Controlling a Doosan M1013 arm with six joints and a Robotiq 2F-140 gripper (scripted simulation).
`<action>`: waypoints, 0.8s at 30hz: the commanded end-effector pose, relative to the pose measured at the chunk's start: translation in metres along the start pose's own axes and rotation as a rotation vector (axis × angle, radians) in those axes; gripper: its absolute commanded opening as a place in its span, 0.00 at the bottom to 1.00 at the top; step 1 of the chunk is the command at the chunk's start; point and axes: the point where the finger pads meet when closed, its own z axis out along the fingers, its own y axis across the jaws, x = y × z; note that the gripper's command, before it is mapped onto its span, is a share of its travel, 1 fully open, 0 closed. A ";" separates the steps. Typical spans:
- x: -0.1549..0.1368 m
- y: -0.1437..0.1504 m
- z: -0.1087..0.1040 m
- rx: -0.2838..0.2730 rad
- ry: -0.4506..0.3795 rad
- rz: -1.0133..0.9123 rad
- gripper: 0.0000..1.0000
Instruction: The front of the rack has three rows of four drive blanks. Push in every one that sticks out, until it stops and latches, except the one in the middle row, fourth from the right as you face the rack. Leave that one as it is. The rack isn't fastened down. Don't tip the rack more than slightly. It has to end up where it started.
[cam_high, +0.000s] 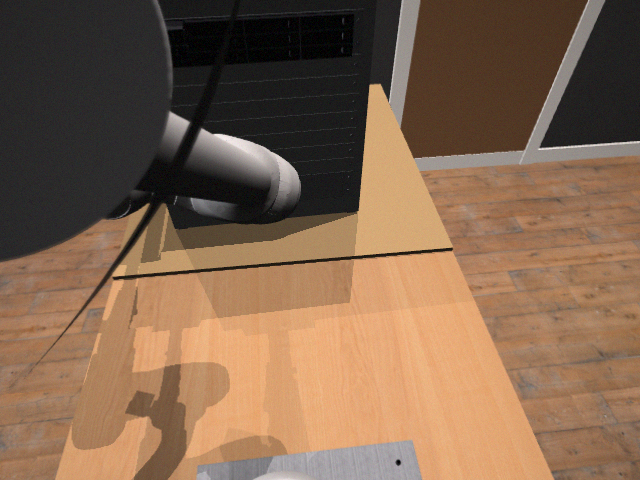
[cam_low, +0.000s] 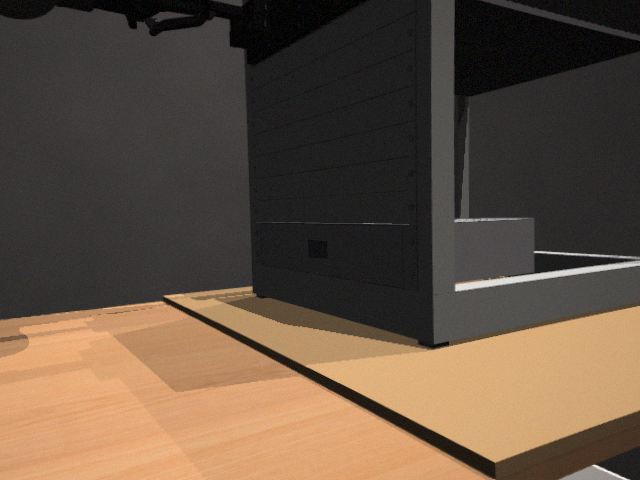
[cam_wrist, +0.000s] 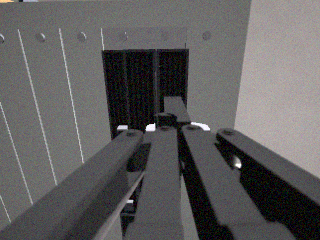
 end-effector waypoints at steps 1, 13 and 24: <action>0.000 0.001 0.000 -0.001 0.000 0.000 0.10; 0.000 0.001 0.010 -0.001 0.000 0.000 0.10; 0.000 0.001 0.013 -0.001 0.000 0.000 0.10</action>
